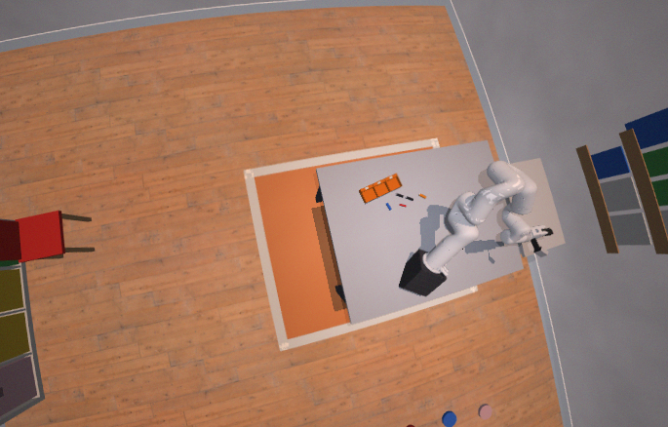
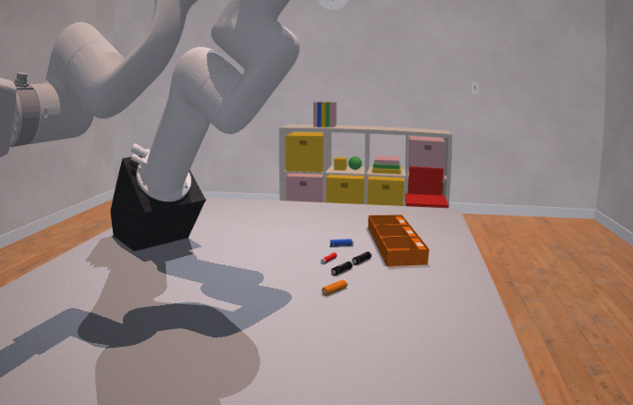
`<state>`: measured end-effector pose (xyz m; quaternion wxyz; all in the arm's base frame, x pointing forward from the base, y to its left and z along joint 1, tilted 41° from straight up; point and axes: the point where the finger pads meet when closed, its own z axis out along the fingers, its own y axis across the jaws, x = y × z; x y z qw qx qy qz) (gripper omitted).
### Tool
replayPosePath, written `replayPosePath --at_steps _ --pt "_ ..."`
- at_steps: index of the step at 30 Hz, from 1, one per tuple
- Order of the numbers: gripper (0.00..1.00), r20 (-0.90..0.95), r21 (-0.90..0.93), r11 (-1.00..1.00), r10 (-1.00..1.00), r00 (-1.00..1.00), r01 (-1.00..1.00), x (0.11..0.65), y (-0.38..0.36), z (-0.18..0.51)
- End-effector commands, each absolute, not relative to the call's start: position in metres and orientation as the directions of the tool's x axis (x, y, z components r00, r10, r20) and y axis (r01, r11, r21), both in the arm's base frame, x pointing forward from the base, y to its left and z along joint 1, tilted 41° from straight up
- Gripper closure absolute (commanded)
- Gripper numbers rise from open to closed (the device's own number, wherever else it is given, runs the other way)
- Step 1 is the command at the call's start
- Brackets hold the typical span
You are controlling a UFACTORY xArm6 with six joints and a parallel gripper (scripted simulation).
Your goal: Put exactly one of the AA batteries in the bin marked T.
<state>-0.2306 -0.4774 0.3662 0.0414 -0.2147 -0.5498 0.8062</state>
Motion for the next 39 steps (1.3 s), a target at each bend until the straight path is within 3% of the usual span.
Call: replayPosePath --at_steps 1,15,19,26,29,39 --pt "0.93 -0.303 -0.898 -0.407 0.304 -0.903 0.165 -0.21 -0.501 0.334" --pt "0.93 -0.304 -0.898 -0.407 0.304 -0.903 0.165 -0.181 -0.528 0.289" --pt "0.93 -0.305 -0.895 -0.387 0.166 -0.938 0.223 -0.153 -0.53 0.296" --pt "0.93 -0.305 -0.895 -0.387 0.166 -0.938 0.223 -0.136 -0.536 0.302" --pt "0.93 -0.307 -0.889 -0.364 0.026 -0.951 0.277 -0.112 -0.541 0.307" --pt "0.93 -0.307 -0.886 -0.341 -0.071 -0.949 0.312 -0.071 -0.545 0.314"
